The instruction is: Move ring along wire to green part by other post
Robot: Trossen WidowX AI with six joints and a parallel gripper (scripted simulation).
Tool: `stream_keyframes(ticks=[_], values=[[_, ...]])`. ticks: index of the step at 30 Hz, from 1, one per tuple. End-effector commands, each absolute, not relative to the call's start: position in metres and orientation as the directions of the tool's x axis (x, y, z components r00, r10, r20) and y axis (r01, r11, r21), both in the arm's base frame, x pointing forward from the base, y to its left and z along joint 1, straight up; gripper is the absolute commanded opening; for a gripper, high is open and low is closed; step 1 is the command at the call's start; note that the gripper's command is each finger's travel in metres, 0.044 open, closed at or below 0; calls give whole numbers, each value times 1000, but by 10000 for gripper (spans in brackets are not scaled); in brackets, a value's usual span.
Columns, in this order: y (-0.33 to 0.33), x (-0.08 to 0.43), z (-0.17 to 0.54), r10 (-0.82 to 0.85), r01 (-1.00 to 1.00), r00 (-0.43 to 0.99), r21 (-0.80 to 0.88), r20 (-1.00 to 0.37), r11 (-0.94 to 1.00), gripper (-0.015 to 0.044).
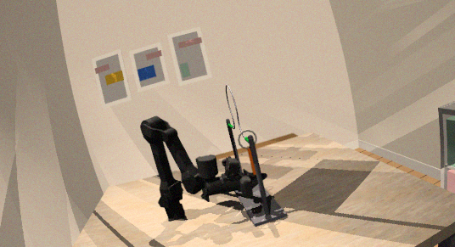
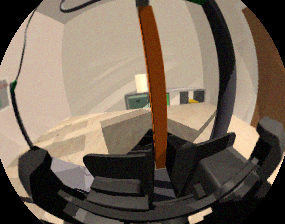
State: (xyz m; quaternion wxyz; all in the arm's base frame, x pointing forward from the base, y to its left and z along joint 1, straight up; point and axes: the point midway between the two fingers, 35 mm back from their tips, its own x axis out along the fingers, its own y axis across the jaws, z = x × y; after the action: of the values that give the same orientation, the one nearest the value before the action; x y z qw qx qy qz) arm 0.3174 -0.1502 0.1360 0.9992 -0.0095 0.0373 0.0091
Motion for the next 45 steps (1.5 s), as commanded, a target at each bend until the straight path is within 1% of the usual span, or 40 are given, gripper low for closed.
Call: stream_keyframes(ticks=[1,26,37,45], values=[[-146,316,136,15,-16,997,-13,-75,1000,-150],[-117,316,136,18,-17,997,19,-73,1000,-150],[-96,315,136,25,-18,997,100,-72,995,-150],[-72,315,139,35,-19,997,217,-69,976,-150]])
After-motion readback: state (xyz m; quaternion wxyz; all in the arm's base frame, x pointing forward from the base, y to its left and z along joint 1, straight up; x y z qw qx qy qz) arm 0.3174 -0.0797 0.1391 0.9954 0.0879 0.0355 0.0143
